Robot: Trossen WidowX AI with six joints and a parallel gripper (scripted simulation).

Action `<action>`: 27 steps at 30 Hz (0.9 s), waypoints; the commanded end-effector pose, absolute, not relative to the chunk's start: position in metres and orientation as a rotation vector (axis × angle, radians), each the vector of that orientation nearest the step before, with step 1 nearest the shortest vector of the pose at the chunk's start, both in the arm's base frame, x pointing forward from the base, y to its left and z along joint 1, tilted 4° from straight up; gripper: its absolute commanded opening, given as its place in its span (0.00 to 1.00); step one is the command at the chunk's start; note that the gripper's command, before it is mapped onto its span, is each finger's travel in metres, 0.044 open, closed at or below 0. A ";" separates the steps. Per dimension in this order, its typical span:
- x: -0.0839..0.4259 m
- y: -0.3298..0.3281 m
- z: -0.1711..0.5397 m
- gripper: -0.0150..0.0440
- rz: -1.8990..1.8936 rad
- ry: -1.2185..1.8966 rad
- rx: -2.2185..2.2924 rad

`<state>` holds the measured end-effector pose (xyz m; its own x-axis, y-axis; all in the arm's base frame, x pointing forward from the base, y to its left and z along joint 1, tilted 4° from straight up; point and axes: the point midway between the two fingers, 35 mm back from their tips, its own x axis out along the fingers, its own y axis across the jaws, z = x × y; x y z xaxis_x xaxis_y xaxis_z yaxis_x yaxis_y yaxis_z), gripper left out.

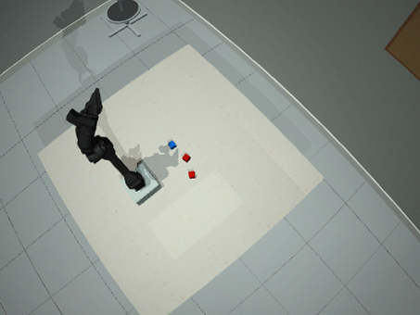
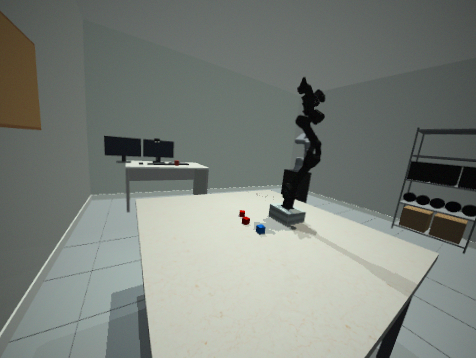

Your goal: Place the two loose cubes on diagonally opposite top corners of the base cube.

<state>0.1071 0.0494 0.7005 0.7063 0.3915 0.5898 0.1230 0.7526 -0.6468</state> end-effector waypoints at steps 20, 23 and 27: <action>0.181 -0.151 0.683 0.70 0.113 -0.806 0.311; 0.208 -0.175 0.663 0.70 0.090 -0.757 0.465; 0.248 -0.201 0.628 0.70 0.050 -0.669 0.659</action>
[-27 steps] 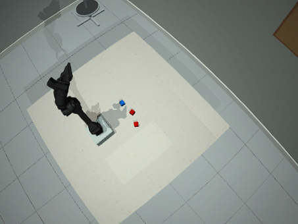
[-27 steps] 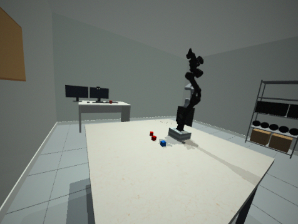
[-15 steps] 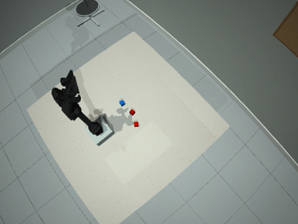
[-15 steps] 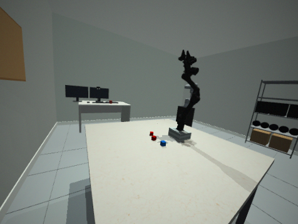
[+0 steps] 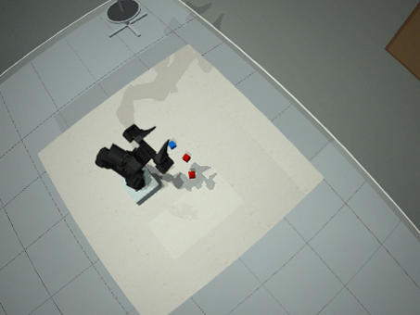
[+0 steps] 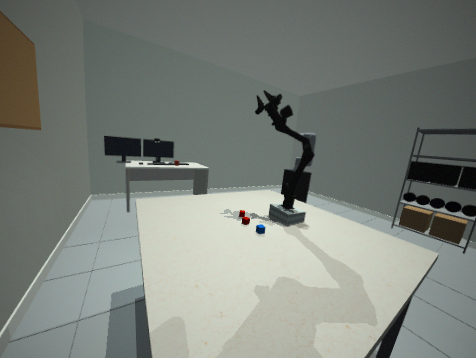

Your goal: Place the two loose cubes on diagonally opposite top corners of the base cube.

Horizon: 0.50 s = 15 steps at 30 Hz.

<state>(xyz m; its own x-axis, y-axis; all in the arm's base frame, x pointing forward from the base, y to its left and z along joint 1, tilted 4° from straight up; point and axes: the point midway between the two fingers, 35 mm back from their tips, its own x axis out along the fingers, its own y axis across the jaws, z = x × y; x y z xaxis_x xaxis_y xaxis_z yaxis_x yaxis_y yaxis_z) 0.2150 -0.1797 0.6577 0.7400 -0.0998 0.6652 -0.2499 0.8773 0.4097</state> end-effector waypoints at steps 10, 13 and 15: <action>0.348 -0.227 0.510 0.70 -0.105 -0.355 1.067; 0.374 -0.222 0.468 0.70 -0.161 -0.235 1.161; 0.389 -0.216 0.439 0.70 -0.202 -0.149 1.215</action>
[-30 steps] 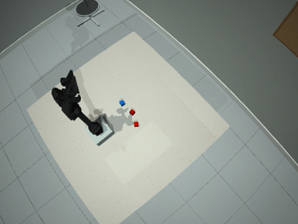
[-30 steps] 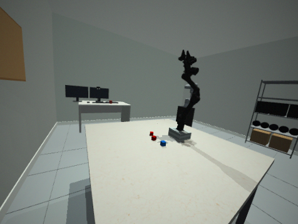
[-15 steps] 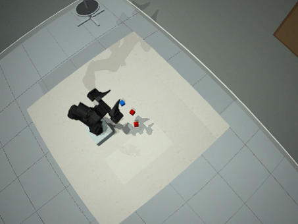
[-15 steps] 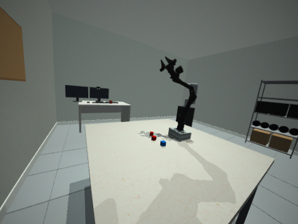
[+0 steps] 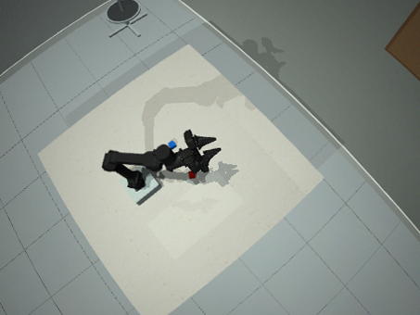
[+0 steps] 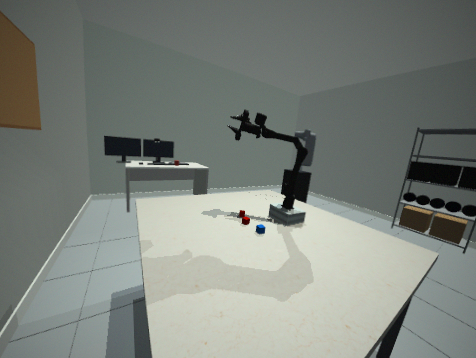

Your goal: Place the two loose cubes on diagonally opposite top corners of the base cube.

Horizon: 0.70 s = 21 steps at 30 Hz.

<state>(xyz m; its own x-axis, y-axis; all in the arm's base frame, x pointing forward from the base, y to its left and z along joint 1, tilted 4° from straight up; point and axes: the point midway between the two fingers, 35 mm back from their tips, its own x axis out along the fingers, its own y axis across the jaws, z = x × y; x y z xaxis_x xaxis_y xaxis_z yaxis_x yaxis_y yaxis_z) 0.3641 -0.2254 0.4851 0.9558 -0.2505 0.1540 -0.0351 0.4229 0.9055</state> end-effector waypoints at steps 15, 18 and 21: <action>0.424 -0.113 0.222 0.70 -0.546 0.602 1.363; 0.412 -0.087 0.185 0.70 -0.620 0.763 1.332; 0.395 -0.062 0.151 0.70 -0.693 0.923 1.281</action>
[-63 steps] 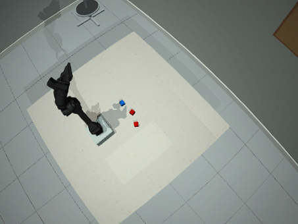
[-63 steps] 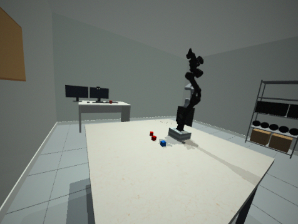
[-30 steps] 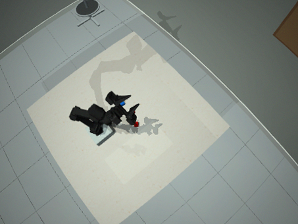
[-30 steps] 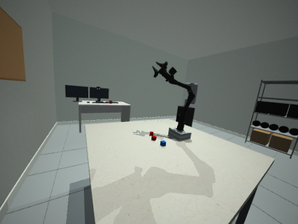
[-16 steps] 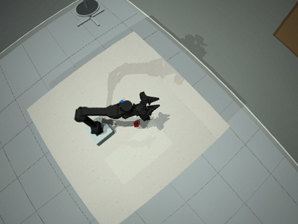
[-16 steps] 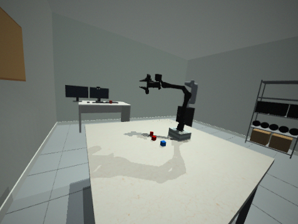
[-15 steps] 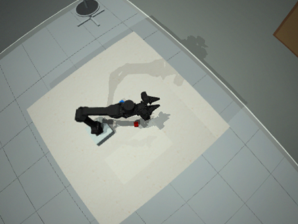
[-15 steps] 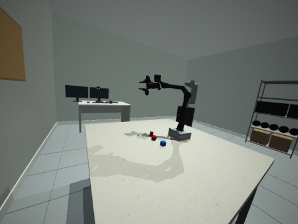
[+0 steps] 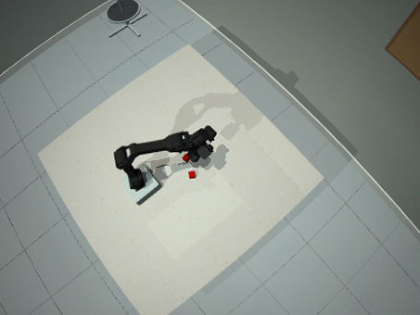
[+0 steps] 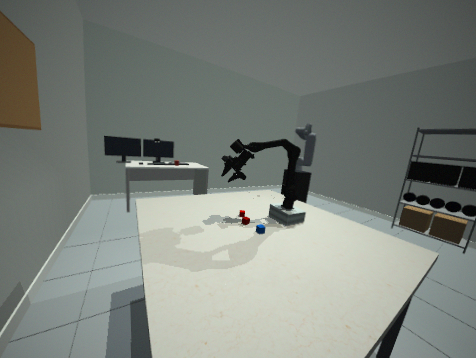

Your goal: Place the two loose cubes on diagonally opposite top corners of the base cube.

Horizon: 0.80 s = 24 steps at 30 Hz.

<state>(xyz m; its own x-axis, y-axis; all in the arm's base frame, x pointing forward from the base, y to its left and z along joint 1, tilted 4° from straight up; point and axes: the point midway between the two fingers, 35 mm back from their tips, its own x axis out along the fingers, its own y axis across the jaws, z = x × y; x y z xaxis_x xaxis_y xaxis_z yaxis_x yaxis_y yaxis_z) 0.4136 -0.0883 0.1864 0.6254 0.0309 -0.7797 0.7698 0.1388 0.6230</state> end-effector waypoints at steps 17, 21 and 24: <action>0.313 0.000 0.077 0.70 -0.916 1.401 0.983; 0.314 0.001 0.051 0.70 -0.915 1.401 0.984; 0.313 0.003 0.022 0.70 -0.916 1.401 0.984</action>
<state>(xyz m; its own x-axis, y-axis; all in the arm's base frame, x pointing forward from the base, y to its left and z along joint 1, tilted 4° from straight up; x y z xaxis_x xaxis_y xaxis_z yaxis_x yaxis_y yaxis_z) 0.3179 0.0014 0.0502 0.0077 0.0629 -0.9980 0.9377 0.3464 0.0291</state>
